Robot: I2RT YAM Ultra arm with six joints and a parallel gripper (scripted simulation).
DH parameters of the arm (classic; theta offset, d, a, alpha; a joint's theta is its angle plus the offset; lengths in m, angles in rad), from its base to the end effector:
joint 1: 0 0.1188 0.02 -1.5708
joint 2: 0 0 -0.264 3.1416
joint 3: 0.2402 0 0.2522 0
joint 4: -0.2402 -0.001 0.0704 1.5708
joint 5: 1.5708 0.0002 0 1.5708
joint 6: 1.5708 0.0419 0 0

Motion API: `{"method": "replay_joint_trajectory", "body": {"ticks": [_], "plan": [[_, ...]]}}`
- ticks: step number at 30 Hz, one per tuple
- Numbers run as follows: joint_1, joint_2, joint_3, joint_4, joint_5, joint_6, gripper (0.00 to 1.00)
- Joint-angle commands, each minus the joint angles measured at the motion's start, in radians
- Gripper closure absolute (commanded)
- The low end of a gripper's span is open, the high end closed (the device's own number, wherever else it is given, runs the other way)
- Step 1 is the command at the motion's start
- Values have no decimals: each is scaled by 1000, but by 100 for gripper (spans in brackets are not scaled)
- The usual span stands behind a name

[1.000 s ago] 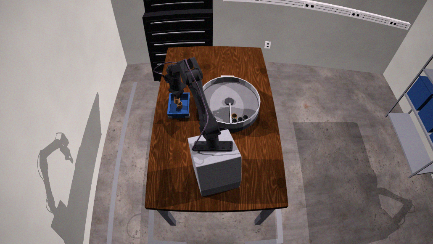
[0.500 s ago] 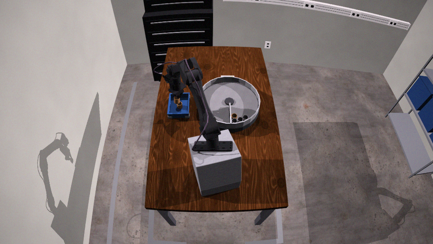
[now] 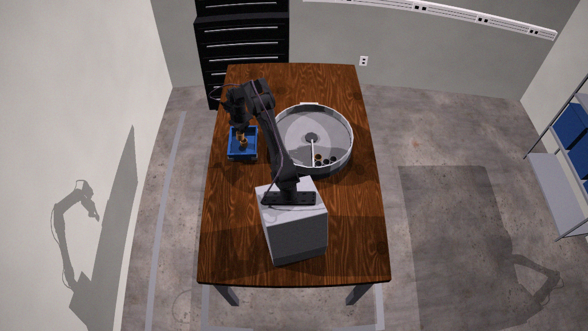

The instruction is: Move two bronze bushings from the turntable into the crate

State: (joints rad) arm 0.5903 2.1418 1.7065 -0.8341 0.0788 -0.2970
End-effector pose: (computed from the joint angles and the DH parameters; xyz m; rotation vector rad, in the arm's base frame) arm 0.3695 0.2448 0.1849 -1.2002 2.5649 -0.0476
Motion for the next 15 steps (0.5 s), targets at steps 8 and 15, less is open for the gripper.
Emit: {"method": "replay_joint_trajectory", "body": {"ticks": [8,15], "plan": [[-13,56,9,83,-2,-2,100],[-13,138,-5,163,-9,-13,100]]}}
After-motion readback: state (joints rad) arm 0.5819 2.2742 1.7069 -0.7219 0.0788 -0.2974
